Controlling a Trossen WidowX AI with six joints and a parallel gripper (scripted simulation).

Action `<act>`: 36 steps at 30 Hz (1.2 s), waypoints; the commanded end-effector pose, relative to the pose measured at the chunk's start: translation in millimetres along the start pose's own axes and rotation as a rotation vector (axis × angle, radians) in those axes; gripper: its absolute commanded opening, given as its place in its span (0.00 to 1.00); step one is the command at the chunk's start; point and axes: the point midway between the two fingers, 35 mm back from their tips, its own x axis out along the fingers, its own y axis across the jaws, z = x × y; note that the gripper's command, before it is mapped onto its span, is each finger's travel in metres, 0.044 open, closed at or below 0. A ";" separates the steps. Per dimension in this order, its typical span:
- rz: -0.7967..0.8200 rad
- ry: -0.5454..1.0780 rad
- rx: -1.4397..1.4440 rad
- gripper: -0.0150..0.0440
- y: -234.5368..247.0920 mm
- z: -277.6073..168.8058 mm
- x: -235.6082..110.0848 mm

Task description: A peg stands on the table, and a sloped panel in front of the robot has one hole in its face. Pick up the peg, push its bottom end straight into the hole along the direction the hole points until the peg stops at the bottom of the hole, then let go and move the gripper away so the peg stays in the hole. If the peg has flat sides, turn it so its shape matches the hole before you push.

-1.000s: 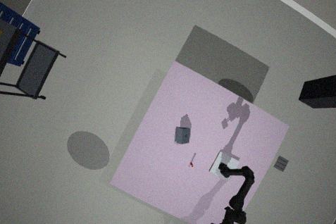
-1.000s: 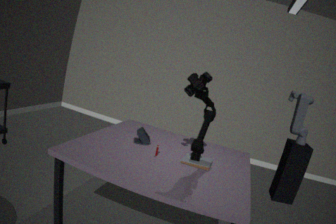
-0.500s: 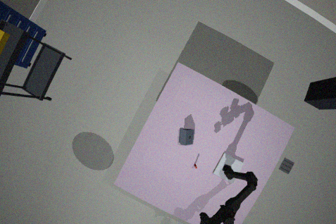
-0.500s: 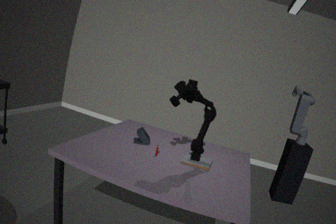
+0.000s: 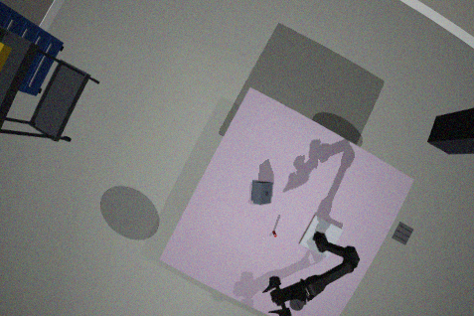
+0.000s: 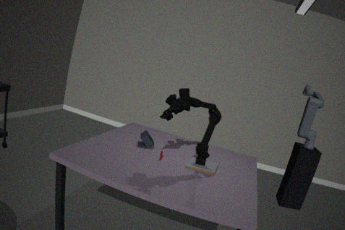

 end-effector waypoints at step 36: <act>-0.872 0.737 -0.016 1.00 -287.6 -101.4 -69.1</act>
